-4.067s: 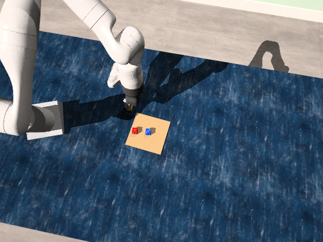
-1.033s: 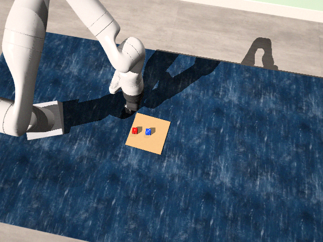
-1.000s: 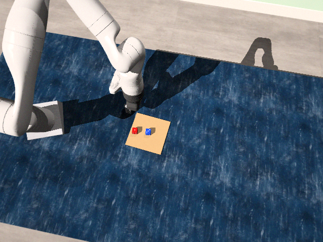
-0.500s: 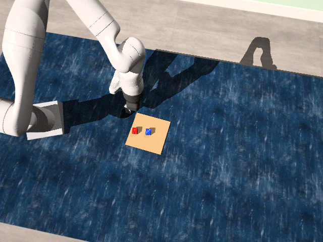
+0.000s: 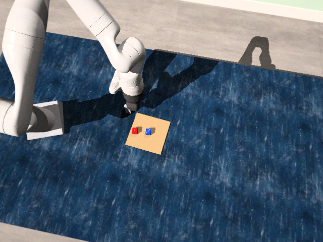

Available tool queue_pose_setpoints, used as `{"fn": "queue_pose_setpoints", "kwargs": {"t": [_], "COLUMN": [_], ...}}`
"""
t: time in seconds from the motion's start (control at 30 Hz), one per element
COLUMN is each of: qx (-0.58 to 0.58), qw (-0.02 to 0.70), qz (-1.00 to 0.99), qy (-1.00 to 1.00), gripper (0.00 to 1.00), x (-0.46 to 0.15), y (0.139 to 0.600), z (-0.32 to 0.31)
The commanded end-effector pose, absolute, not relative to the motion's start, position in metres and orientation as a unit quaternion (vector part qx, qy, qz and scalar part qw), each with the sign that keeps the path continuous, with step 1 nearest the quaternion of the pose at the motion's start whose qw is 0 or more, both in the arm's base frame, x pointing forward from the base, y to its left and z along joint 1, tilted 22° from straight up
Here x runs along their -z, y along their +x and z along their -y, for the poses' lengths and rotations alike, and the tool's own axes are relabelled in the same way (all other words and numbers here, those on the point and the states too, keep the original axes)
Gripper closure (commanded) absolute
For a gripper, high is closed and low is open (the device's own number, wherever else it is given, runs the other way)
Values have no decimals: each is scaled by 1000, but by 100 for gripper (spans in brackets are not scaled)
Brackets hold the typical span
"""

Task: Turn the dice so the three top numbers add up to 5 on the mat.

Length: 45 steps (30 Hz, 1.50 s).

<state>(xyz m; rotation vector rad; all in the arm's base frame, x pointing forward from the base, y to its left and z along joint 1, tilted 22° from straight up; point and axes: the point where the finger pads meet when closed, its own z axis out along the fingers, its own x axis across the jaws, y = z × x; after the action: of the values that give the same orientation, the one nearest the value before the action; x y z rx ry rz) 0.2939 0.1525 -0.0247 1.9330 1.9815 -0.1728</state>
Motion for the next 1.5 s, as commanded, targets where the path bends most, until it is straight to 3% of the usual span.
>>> {"fn": "queue_pose_setpoints", "kwargs": {"t": [0.0,0.03,0.07,1.47], "qx": [61,61,61,61], "qw": [183,183,183,183], "qz": [-703,-703,-703,-703], "qy": [685,685,685,685], "gripper": [30,30,60,60], "x": [24,24,24,17], "y": [294,294,294,293], "z": [-153,-153,-153,-156]}}
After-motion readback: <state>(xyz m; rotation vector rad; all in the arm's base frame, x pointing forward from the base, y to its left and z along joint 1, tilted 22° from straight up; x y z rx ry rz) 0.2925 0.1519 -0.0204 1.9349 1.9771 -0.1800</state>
